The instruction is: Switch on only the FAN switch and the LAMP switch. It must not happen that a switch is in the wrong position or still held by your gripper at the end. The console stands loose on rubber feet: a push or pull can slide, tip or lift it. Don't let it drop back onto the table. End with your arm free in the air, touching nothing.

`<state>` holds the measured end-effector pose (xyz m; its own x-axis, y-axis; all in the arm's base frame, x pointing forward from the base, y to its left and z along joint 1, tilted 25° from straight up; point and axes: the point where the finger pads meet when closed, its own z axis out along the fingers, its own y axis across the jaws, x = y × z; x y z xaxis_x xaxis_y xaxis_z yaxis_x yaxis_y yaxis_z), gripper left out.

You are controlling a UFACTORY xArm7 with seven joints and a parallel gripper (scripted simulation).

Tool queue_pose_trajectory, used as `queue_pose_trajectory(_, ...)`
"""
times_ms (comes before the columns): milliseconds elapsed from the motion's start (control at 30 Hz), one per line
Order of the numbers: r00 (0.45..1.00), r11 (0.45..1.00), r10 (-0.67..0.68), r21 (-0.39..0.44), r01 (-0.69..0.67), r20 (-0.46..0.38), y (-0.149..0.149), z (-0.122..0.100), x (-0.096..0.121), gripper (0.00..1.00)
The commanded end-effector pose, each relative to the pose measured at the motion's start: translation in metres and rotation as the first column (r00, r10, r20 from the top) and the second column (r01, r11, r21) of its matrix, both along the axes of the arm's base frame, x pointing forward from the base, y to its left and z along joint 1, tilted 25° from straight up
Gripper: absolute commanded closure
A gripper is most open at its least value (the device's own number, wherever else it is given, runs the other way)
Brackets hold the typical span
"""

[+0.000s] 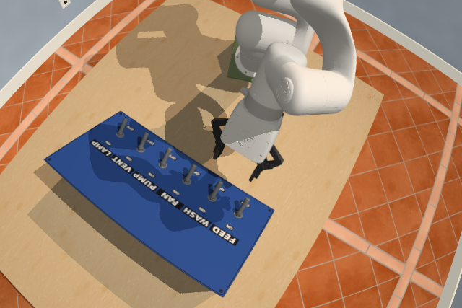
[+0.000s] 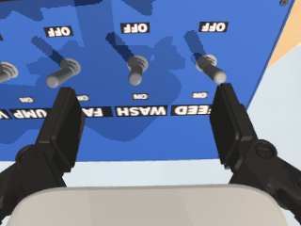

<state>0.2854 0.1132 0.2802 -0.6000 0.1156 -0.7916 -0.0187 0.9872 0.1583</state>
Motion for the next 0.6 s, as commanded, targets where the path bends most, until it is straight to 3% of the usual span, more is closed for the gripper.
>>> queue_pose_trajectory(0,1.0,1.0,0.002,0.002,-0.002,0.002,-0.0073,0.0003,0.0005,0.0)
queue_pose_trajectory(567,1.0,1.0,0.002,0.002,-0.002,0.002,-0.0097,-0.0001,0.0005,0.0)
